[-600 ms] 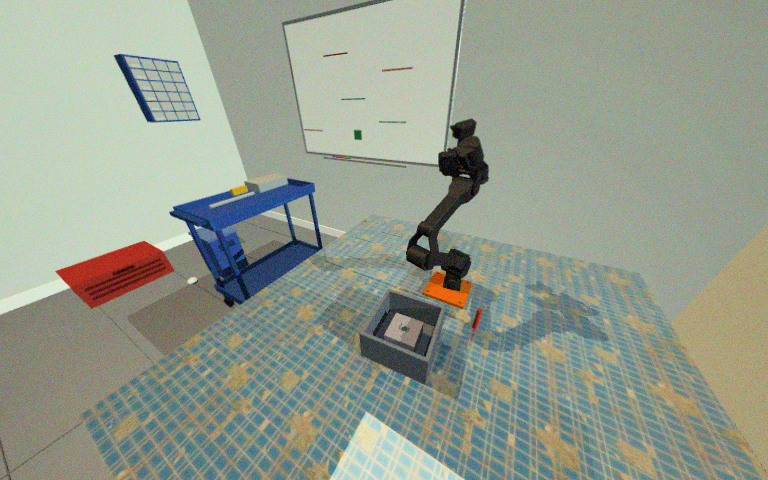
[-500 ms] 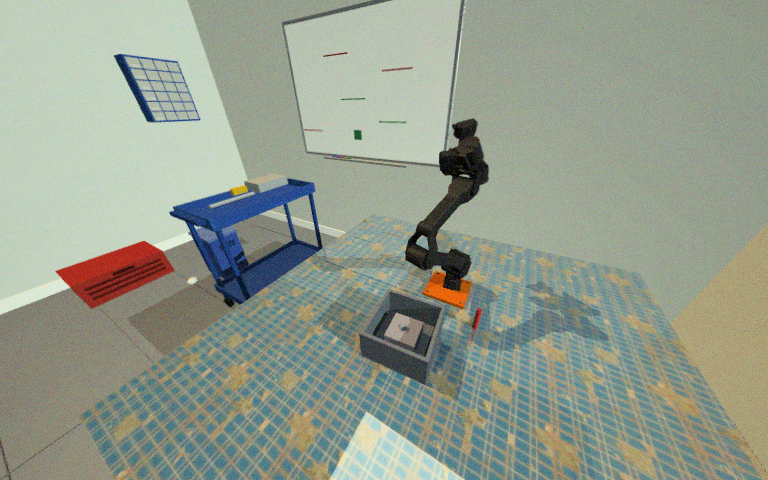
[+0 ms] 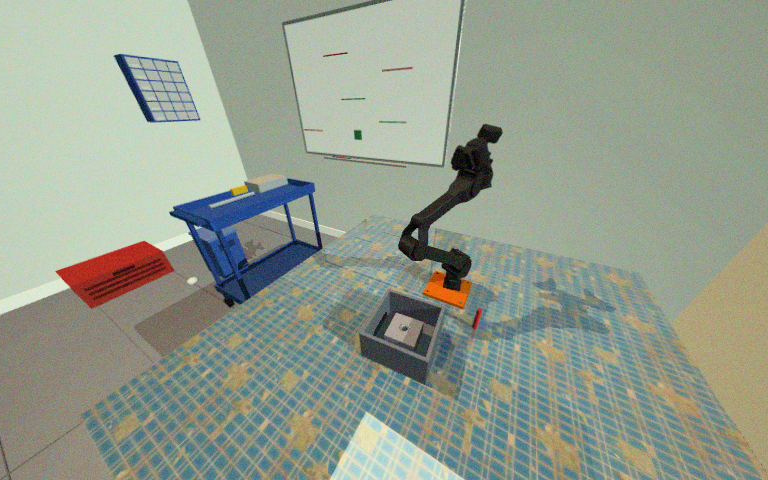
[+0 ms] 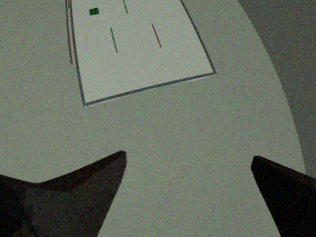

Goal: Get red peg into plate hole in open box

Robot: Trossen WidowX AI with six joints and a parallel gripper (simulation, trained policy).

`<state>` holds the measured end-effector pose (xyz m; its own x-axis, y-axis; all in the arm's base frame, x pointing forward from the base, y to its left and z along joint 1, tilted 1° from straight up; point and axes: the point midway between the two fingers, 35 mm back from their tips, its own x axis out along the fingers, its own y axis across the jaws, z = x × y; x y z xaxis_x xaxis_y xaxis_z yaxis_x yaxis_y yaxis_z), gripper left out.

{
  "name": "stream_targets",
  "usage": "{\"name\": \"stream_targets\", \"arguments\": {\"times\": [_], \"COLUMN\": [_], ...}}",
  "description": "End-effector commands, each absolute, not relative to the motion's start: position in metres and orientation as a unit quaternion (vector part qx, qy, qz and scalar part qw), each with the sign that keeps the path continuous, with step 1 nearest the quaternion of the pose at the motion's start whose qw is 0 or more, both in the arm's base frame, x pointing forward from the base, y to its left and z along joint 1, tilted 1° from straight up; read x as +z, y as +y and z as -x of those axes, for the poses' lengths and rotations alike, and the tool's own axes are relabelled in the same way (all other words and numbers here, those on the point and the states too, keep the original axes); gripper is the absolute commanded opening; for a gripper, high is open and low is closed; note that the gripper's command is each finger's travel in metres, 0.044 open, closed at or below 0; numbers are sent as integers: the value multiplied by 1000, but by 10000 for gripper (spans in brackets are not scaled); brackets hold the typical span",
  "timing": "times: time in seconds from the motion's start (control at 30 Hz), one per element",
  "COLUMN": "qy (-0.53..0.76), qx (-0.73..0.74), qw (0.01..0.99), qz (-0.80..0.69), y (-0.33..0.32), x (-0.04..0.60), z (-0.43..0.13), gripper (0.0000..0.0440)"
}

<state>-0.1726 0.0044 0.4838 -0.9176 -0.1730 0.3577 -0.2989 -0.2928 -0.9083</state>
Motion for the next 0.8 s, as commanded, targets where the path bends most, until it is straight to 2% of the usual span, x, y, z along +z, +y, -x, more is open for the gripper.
{"name": "stream_targets", "arguments": {"times": [0.0, 0.77], "qy": [-551, -265], "qx": [817, 931], "qw": [63, 250], "qz": [-159, 13], "y": [28, 151], "x": [474, 410], "z": [181, 172], "gripper": [440, 440]}}
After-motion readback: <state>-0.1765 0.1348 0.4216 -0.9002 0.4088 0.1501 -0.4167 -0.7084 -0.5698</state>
